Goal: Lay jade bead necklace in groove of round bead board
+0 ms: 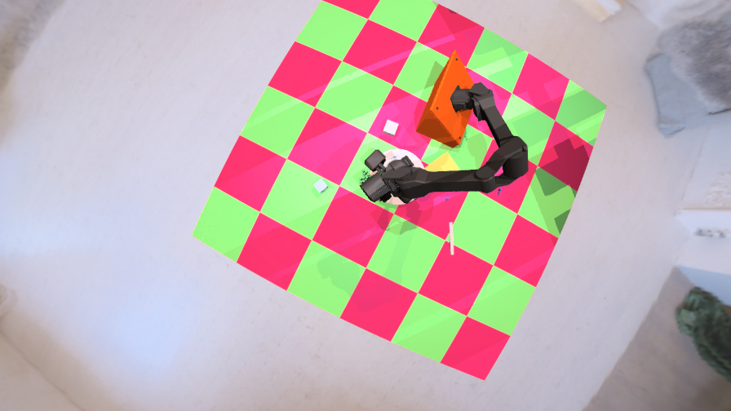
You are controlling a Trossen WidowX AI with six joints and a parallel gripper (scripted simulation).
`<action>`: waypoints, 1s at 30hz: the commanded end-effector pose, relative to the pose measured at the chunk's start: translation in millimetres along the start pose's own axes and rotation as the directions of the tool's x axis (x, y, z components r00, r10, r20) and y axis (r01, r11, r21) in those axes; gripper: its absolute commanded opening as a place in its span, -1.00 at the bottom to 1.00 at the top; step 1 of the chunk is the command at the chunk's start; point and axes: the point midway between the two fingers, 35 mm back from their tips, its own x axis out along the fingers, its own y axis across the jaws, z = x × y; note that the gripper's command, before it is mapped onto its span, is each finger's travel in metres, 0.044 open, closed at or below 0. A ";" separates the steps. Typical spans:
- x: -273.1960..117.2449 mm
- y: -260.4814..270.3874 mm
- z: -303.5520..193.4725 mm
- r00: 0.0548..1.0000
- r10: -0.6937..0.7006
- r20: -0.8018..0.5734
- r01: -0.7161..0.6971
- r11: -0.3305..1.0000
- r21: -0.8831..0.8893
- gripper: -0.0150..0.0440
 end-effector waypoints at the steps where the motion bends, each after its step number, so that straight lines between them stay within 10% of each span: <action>1: -4.8 -15.8 10.2 1.000 -0.007 0.003 0.007 1.000 0.010 0.64; 9: -13.5 -47.6 25.6 1.000 -0.008 0.004 0.007 0.999 0.036 -0.07; 30: 13.2 -47.1 25.4 1.000 -0.006 0.005 0.006 0.999 0.036 -0.08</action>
